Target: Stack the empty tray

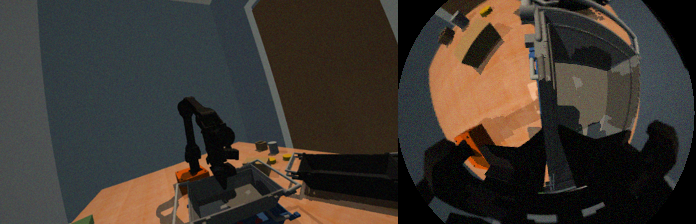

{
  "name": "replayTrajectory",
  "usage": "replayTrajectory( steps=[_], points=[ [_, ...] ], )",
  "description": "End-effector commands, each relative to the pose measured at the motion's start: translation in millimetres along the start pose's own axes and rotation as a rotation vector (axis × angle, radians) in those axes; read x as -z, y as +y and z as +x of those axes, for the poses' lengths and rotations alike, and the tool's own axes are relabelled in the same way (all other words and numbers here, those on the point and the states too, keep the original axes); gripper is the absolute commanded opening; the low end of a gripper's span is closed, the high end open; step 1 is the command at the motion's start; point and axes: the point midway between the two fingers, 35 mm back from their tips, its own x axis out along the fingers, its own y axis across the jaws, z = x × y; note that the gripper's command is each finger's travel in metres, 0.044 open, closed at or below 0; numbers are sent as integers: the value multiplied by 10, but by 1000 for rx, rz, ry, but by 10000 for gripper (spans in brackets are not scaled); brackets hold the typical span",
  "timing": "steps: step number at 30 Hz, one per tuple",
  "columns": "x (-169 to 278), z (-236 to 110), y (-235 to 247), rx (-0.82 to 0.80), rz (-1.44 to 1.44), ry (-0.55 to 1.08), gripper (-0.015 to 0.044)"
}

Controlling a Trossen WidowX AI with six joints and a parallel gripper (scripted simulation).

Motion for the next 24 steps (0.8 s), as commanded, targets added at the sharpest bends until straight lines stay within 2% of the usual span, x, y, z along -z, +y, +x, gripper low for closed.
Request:
replayTrajectory(
  steps=[1,24],
  points=[
    [2,74,65,-36,1,-1,0],
    [2,74,65,-36,1,-1,0]
  ],
)
